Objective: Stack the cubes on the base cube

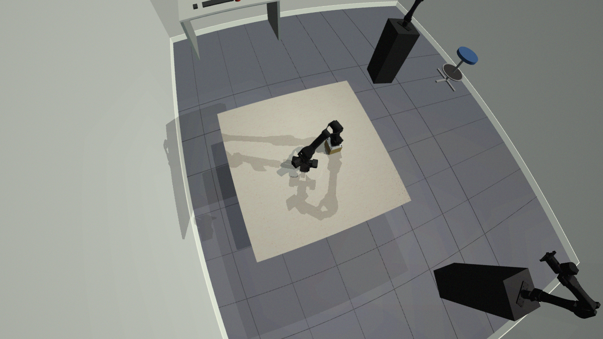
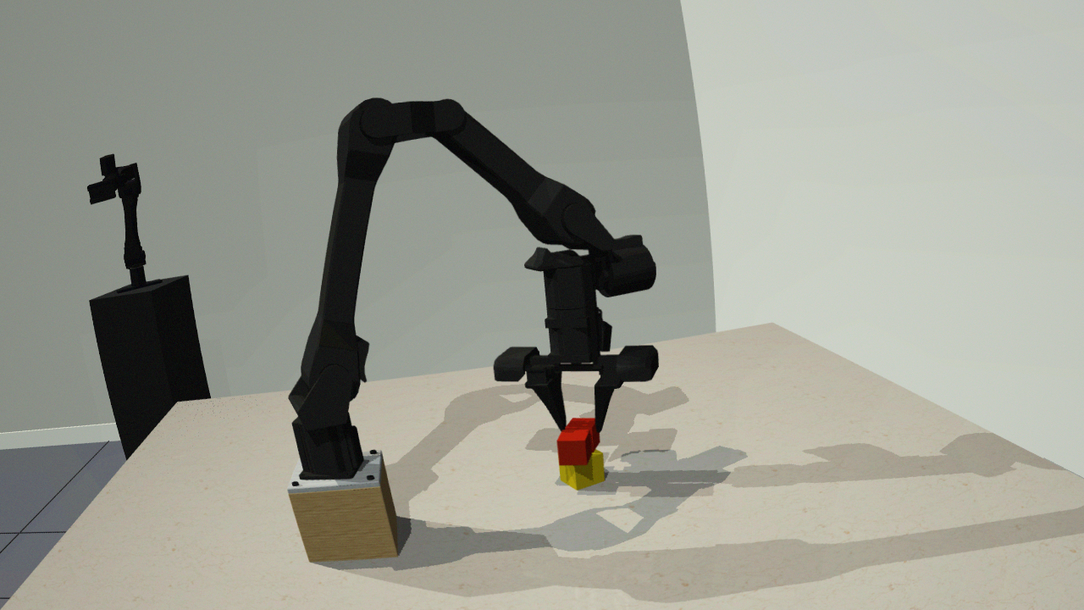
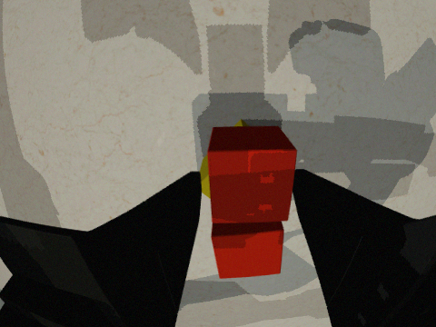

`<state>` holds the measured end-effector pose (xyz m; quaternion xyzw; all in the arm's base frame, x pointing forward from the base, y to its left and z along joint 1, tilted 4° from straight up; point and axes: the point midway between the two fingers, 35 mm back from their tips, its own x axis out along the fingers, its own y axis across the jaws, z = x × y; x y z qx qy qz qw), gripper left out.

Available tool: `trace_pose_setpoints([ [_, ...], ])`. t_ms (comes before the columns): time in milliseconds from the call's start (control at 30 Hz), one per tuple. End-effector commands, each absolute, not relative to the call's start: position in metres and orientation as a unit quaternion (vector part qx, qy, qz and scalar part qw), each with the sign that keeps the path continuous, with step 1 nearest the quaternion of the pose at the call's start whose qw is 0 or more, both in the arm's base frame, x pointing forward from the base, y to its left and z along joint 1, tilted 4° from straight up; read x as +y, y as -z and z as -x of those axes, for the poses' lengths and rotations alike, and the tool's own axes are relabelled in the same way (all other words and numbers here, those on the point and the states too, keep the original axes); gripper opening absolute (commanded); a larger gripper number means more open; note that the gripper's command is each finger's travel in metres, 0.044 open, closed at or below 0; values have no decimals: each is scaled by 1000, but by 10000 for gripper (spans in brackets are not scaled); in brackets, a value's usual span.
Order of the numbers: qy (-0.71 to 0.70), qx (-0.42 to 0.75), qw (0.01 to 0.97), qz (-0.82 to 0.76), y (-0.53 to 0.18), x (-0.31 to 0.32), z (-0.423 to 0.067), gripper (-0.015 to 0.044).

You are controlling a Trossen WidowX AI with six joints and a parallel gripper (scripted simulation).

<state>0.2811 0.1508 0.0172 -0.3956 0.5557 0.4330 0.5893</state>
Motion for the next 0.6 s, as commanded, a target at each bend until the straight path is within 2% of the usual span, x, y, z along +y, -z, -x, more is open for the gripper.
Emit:
trace_pose_setpoints([
  [0, -433, 554, 591, 396, -25, 151, -282, 205],
  [567, -433, 554, 591, 396, -57, 148, -282, 205],
])
